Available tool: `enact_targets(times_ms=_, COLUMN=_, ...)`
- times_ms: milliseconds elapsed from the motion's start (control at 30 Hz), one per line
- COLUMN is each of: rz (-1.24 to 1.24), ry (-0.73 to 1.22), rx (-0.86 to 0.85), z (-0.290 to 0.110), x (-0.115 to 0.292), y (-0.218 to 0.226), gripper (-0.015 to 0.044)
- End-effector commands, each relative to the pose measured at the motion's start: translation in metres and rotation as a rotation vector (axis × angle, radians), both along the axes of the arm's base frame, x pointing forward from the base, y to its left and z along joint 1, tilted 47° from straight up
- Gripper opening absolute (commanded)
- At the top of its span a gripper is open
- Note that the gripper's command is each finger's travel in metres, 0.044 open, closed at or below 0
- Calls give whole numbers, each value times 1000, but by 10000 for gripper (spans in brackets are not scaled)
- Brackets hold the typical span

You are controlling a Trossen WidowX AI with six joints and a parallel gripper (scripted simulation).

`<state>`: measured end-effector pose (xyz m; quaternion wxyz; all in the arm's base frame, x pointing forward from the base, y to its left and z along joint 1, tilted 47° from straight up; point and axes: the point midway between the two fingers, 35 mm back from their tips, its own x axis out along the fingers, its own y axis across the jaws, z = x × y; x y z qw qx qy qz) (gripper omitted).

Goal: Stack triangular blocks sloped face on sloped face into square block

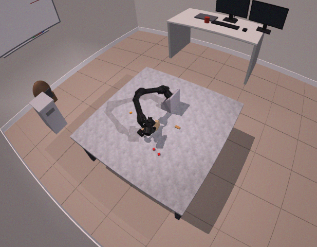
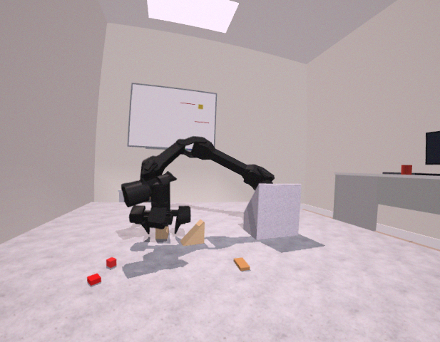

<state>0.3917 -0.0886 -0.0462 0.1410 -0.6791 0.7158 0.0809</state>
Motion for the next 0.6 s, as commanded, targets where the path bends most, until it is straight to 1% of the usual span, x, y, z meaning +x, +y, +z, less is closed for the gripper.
enact_targets(times_ms=0, rz=1, ry=2, rx=-5, z=0, x=-1, y=-2, gripper=361)
enact_targets(times_ms=233, rz=1, ry=2, rx=-5, z=0, x=-1, y=-2, gripper=177)
enact_targets(times_ms=467, rz=1, ry=2, rx=-5, z=0, x=-1, y=-2, gripper=131)
enact_targets(times_ms=567, rz=1, ry=2, rx=-5, z=0, x=-1, y=-2, gripper=52)
